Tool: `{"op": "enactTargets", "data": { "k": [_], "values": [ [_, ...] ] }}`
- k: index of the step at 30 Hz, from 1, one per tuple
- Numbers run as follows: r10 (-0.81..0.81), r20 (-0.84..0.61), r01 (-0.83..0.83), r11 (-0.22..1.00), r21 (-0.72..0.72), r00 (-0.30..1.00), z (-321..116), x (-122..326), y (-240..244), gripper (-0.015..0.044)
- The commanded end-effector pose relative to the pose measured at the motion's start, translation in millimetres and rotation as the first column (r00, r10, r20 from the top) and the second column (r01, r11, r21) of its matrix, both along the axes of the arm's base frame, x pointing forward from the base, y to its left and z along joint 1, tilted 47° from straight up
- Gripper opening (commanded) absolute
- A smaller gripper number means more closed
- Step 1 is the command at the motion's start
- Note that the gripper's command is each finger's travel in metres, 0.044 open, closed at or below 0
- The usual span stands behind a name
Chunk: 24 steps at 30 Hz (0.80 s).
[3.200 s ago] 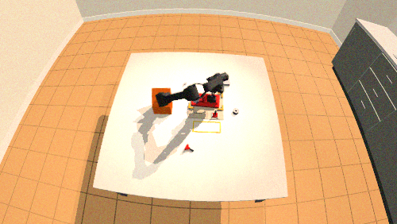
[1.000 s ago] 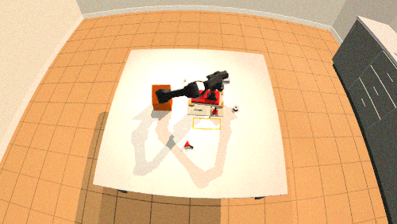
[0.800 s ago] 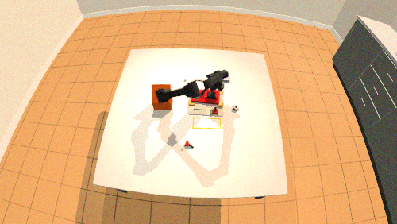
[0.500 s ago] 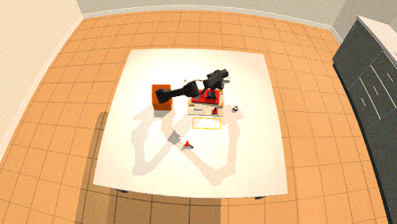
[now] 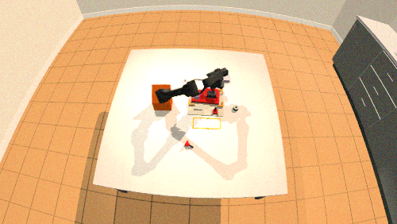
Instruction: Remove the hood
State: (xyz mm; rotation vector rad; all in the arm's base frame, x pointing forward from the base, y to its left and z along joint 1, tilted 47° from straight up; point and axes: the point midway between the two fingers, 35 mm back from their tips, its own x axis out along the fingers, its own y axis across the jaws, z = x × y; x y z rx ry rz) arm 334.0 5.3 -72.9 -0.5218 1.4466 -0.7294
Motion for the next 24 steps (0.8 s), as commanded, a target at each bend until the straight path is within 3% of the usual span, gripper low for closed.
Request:
{"op": "enactTargets", "data": {
  "k": [1,10,24],
  "values": [
    [-0.001,0.009,0.001,1.000,0.006,1.000,6.1,2.4,8.1,0.0000],
    [-0.001,0.009,0.001,1.000,0.007,1.000,31.6,2.5,34.5,0.0000],
    [0.007,0.001,-0.007,1.000,0.016,1.000,74.9,4.4,-9.4,0.0000]
  ]
}}
